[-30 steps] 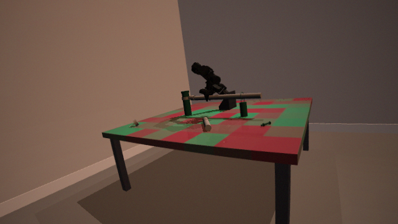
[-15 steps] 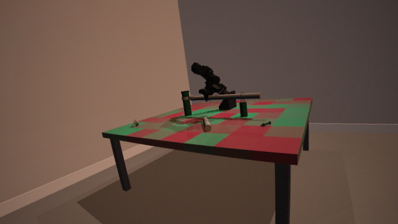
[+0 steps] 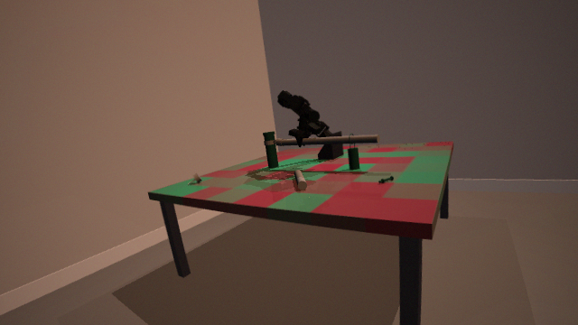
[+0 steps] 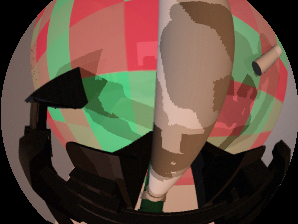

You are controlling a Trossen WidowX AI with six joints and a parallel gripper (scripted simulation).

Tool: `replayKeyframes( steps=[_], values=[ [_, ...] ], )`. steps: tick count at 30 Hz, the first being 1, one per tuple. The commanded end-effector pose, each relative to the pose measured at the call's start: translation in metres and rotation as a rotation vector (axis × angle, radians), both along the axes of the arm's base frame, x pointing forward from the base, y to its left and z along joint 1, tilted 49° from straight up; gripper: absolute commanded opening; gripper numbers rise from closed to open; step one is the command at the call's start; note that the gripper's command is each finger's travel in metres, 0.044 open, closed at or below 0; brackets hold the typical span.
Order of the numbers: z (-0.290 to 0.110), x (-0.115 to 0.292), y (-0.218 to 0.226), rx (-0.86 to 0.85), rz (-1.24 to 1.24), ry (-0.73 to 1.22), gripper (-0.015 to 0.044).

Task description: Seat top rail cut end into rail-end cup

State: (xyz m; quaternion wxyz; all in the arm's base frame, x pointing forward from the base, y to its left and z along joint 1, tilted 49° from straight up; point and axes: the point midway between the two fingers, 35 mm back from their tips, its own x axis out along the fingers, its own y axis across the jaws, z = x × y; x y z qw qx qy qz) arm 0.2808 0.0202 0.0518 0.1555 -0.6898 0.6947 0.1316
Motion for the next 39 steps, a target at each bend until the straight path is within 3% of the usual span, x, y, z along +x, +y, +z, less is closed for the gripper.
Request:
replayKeyframes(
  steps=[1,39],
  values=[
    [0.0002,-0.0004,0.0017,0.000,0.000,-0.003,0.0000],
    [0.0012,-0.0010,0.0053,-0.011,-0.002,-0.004,0.0000]
  ],
)
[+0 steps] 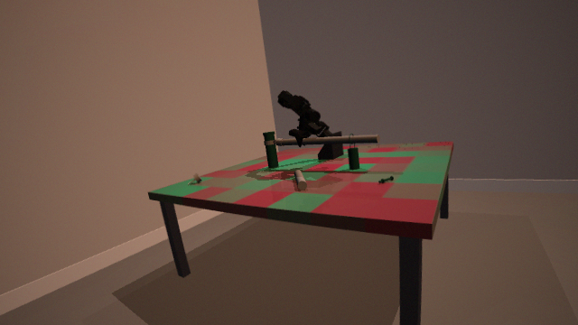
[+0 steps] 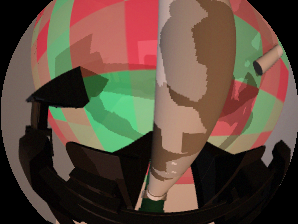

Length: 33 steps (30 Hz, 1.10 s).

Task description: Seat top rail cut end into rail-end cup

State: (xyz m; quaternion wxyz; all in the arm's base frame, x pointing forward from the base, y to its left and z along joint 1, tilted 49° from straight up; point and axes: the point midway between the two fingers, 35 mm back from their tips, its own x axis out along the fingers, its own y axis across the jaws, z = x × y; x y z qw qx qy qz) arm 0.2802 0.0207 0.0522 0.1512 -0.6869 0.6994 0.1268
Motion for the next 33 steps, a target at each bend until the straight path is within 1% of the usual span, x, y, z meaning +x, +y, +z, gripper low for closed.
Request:
replayKeyframes(
  steps=[1,27,33],
  values=[
    [0.0008,-0.0004,0.0049,0.001,0.009,-0.006,0.0000],
    [0.0010,-0.0002,0.0074,-0.006,0.009,-0.006,0.0000],
    [0.0007,-0.0003,0.0022,-0.010,-0.002,0.000,0.0000]
  ],
)
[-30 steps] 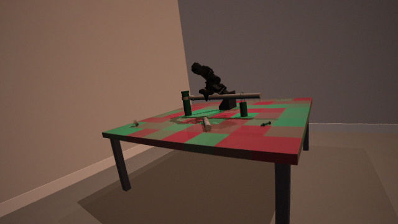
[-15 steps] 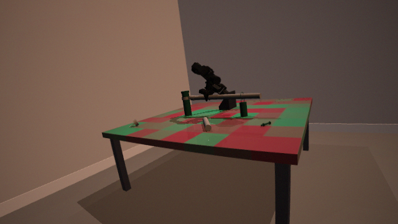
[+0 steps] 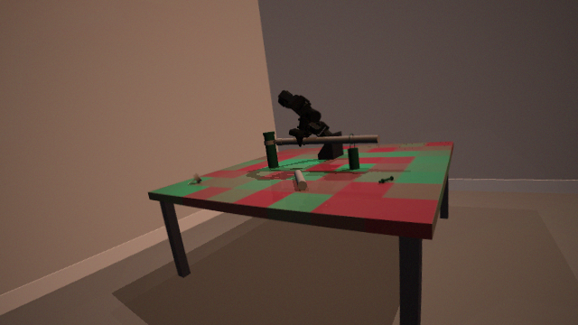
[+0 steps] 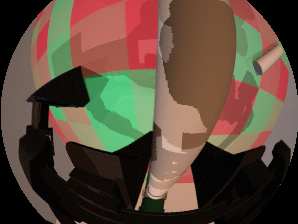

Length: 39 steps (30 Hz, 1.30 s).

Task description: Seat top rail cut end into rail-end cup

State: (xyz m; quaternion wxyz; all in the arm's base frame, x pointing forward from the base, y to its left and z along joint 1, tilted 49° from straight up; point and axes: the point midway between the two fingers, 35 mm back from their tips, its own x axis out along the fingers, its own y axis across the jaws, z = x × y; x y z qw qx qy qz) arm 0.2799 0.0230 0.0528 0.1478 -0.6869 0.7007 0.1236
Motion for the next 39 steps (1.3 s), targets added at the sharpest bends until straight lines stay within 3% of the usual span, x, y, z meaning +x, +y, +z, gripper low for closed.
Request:
replayKeyframes(
  steps=[1,39],
  values=[
    [0.000,0.000,0.000,0.000,0.000,0.000,0.0000],
    [0.013,-0.001,-0.009,0.000,0.000,0.000,0.0000]
  ],
)
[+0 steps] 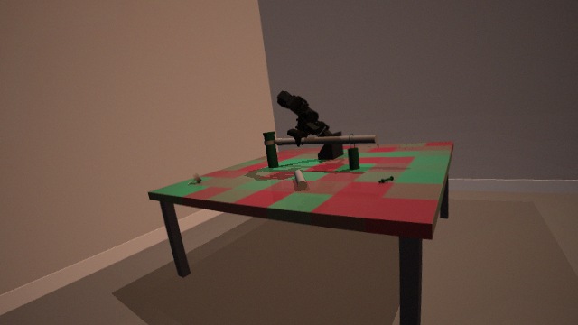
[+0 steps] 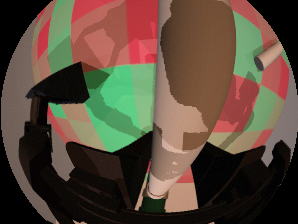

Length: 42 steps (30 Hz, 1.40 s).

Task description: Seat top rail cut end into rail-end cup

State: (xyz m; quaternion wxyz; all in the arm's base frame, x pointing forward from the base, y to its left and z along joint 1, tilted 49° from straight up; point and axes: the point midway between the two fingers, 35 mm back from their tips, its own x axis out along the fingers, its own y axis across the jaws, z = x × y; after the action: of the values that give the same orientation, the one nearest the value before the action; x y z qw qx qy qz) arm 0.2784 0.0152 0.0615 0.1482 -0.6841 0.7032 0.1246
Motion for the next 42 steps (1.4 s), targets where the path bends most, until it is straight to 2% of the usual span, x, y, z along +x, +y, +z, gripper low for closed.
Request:
replayKeyframes(
  steps=[1,42],
  values=[
    [0.005,0.001,-0.001,-0.003,0.007,-0.002,0.0000],
    [0.014,0.000,-0.011,-0.001,0.000,0.003,0.0000]
  ],
)
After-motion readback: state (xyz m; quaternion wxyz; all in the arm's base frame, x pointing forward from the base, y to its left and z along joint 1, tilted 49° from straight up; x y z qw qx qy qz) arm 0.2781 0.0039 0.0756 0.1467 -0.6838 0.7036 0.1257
